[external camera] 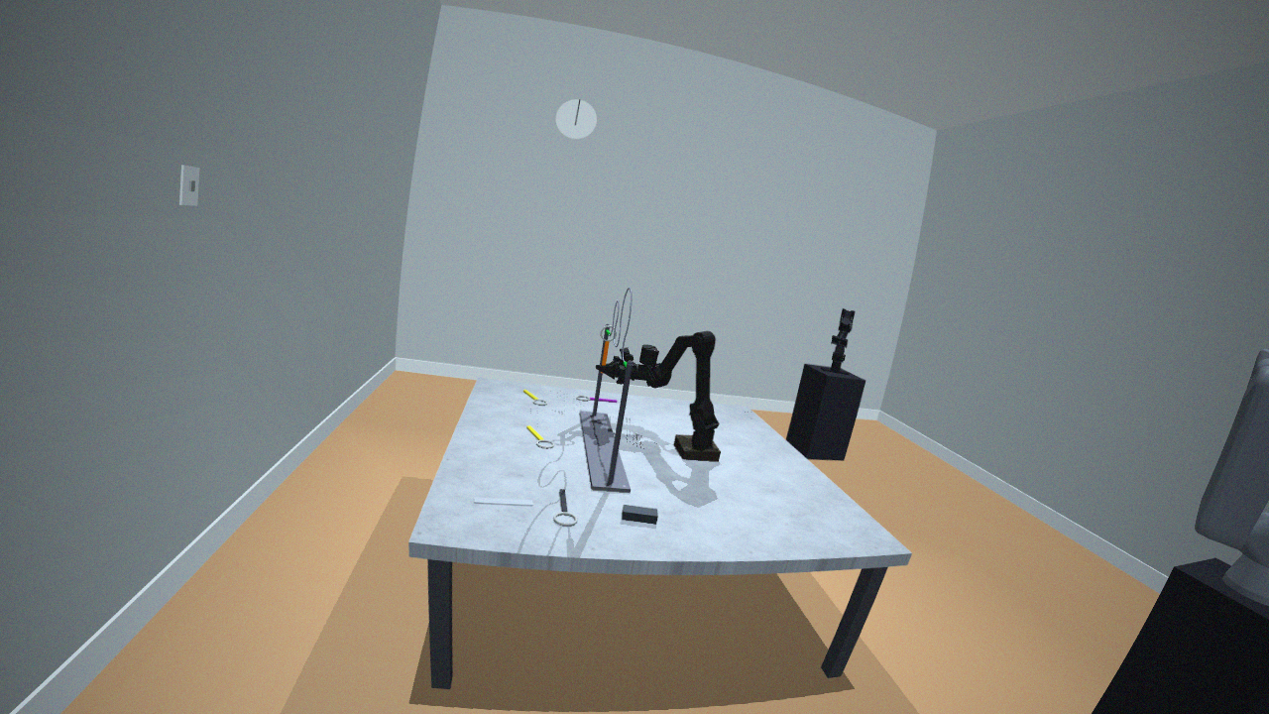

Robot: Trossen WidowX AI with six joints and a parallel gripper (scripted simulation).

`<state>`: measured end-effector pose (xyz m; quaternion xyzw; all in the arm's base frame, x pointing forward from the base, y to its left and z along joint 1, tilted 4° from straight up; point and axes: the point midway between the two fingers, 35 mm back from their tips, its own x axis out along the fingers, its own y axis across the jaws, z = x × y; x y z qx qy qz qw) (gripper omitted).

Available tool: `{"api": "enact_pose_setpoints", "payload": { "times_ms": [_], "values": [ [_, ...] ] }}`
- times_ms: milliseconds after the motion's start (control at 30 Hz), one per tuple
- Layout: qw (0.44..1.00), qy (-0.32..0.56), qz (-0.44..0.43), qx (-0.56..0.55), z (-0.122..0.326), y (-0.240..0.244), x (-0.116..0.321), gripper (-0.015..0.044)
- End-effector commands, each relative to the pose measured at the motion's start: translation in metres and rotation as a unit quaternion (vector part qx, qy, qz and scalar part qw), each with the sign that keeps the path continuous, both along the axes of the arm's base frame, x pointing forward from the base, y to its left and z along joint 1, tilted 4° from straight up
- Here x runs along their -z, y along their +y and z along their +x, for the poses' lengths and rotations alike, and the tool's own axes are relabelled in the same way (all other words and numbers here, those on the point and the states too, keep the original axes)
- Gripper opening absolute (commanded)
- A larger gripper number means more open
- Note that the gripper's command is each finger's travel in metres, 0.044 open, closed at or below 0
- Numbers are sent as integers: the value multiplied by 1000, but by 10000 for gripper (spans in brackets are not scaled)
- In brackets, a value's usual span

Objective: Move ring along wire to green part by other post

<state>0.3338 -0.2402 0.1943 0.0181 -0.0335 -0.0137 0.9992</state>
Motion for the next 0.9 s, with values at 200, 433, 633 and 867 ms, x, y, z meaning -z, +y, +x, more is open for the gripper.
{"api": "enact_pose_setpoints", "payload": {
  "times_ms": [200,433,633,867],
  "values": [
    [1000,0,0,1,0,11,0,-150],
    [1000,0,3,0,0,19,-1,-150],
    [1000,0,9,0,0,26,-1,-150],
    [1000,-1,26,-1,1,38,-1,-150]
  ]
}}
